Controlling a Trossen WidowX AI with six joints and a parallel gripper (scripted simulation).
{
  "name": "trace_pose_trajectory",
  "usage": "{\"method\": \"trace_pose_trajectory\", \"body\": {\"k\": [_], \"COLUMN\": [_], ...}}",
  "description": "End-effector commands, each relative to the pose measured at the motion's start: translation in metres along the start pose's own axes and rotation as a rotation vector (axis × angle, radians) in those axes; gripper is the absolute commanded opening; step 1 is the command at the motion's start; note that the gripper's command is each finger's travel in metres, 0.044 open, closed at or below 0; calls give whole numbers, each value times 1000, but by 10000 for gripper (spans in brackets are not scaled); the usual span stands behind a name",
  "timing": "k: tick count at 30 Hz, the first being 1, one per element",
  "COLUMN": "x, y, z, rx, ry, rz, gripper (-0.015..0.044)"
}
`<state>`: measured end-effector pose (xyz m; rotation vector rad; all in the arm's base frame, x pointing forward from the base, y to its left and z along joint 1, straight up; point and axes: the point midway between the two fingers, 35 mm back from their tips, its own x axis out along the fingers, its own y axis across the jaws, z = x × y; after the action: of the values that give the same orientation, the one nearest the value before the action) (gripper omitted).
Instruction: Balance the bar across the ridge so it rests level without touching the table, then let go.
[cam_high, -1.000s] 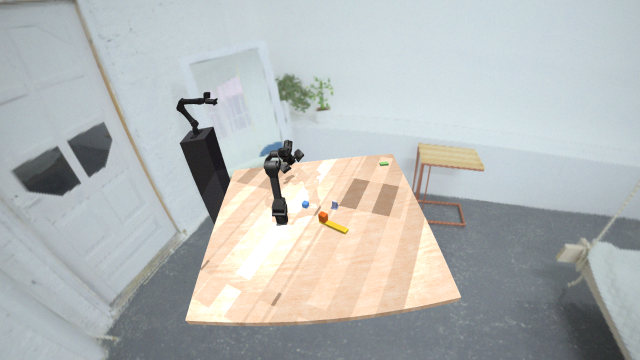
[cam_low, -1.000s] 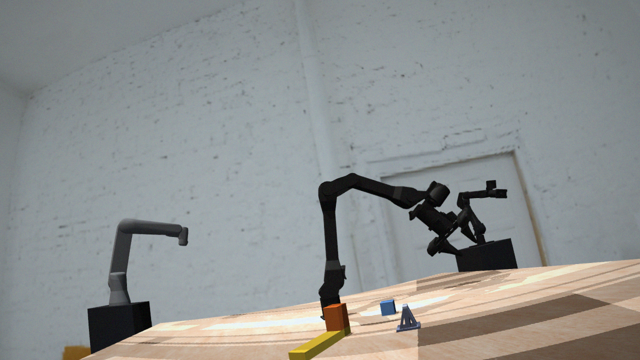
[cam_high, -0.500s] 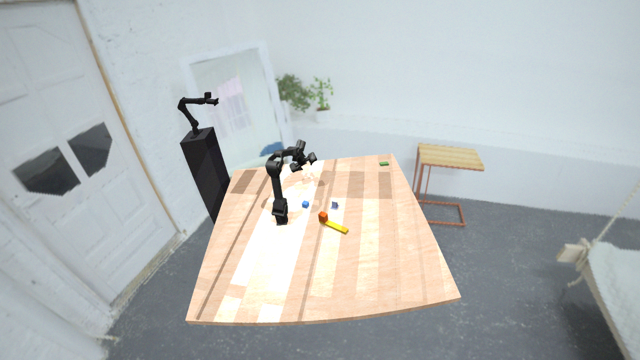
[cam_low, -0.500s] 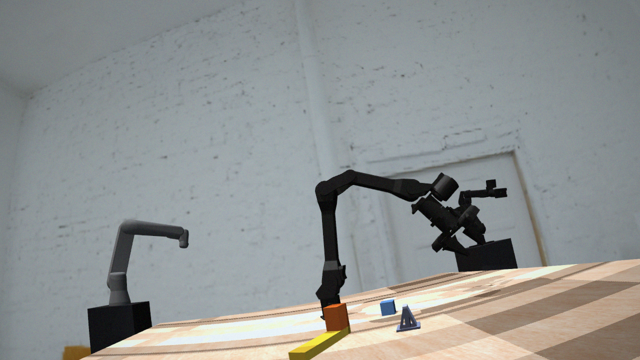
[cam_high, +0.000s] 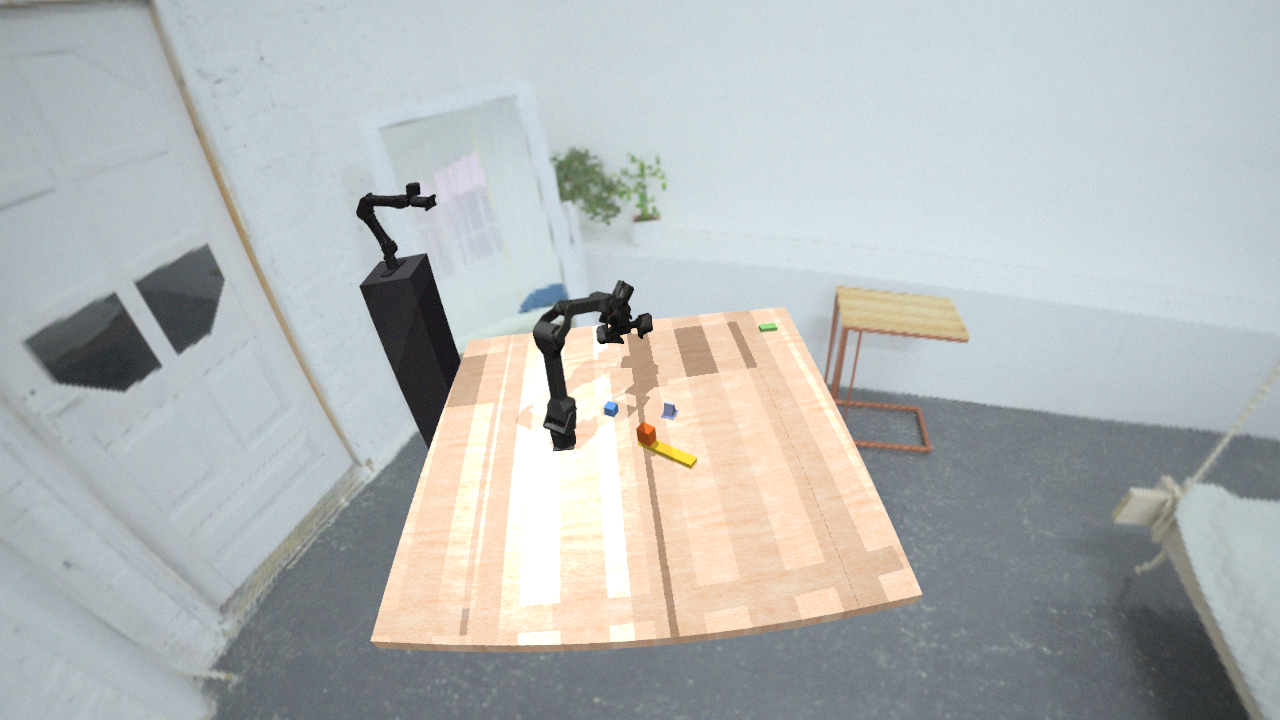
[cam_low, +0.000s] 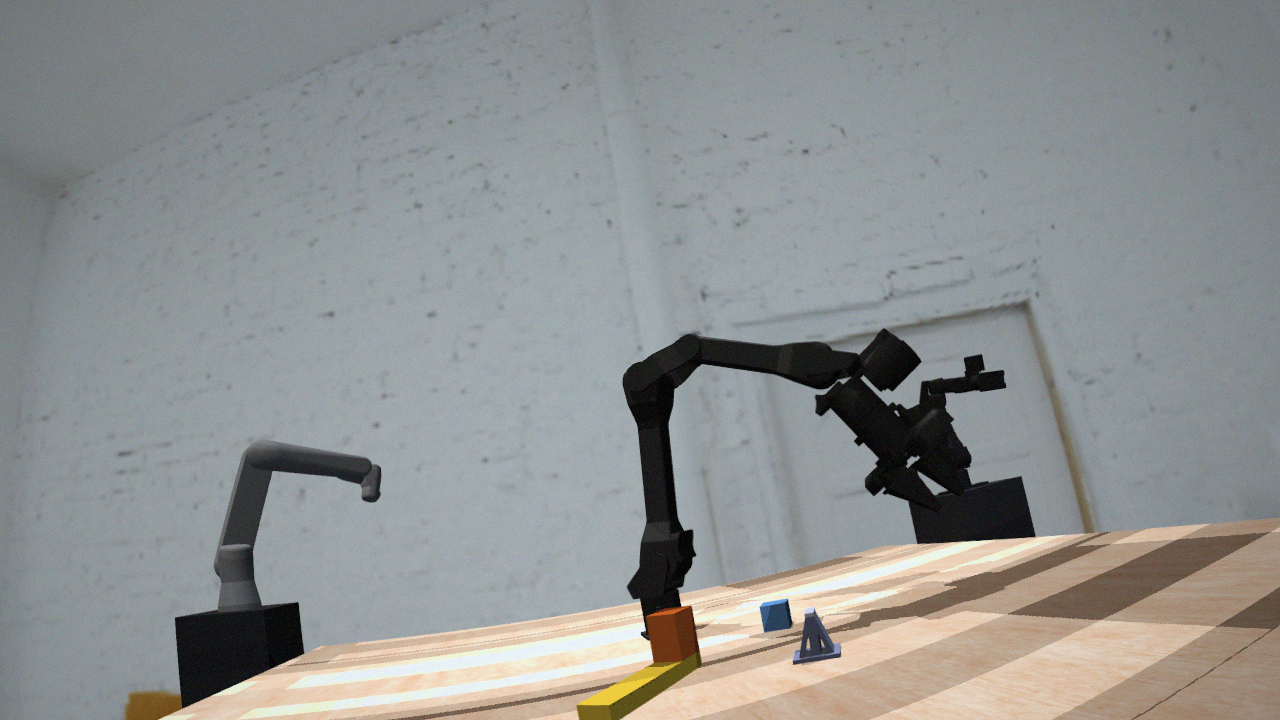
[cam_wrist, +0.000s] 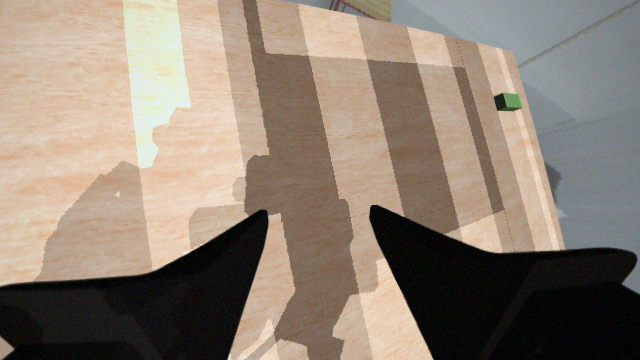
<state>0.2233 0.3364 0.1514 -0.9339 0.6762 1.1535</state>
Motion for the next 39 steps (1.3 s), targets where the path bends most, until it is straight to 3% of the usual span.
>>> {"method": "trace_pose_trajectory", "body": {"k": [1, 20, 39], "x": [-2, -25, -62], "y": [-16, -92, -138], "z": [-12, -94, -184], "rx": [81, 526, 1008], "ry": [27, 179, 316], "rz": [-11, -126, -214], "gripper": [315, 315, 315]}}
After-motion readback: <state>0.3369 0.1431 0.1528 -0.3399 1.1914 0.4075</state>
